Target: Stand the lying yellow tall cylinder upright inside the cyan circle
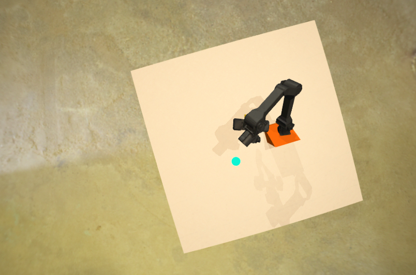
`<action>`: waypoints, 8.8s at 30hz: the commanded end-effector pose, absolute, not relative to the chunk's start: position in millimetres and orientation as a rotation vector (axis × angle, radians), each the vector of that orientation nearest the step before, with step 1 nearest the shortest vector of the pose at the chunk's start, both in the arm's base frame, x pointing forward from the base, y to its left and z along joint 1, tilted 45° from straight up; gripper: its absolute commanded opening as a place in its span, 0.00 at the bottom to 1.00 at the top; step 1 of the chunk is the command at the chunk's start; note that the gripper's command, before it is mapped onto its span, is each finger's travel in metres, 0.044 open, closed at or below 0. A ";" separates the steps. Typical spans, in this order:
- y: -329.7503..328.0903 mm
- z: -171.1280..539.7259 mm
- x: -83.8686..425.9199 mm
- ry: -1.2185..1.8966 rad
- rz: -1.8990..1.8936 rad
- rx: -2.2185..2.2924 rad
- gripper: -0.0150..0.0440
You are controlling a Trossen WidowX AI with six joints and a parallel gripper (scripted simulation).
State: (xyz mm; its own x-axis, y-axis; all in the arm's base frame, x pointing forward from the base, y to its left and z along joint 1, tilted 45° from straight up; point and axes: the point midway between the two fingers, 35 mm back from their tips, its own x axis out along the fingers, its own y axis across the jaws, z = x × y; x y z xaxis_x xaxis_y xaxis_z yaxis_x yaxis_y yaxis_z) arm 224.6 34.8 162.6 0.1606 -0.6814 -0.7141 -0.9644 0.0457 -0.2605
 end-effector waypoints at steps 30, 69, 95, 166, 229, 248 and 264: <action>113.1 118.8 272.8 1.580 0.497 -1.701 0.43; 193.6 41.0 300.8 1.599 0.458 -1.662 0.43; 224.1 -7.7 302.3 1.611 0.454 -1.621 0.43; 211.6 -39.6 304.9 1.459 0.837 -1.169 0.43; 207.1 -35.1 309.5 1.078 1.096 -0.909 0.43; 204.4 -27.5 308.9 0.931 1.151 -0.862 0.43; 201.4 -19.1 307.1 0.800 1.189 -0.835 0.43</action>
State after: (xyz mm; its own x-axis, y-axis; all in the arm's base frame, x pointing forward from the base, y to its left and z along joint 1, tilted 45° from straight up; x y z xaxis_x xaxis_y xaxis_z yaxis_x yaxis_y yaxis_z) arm 307.7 200.8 -23.7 0.1759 0.4222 -0.8893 -0.9779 0.1786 -0.1086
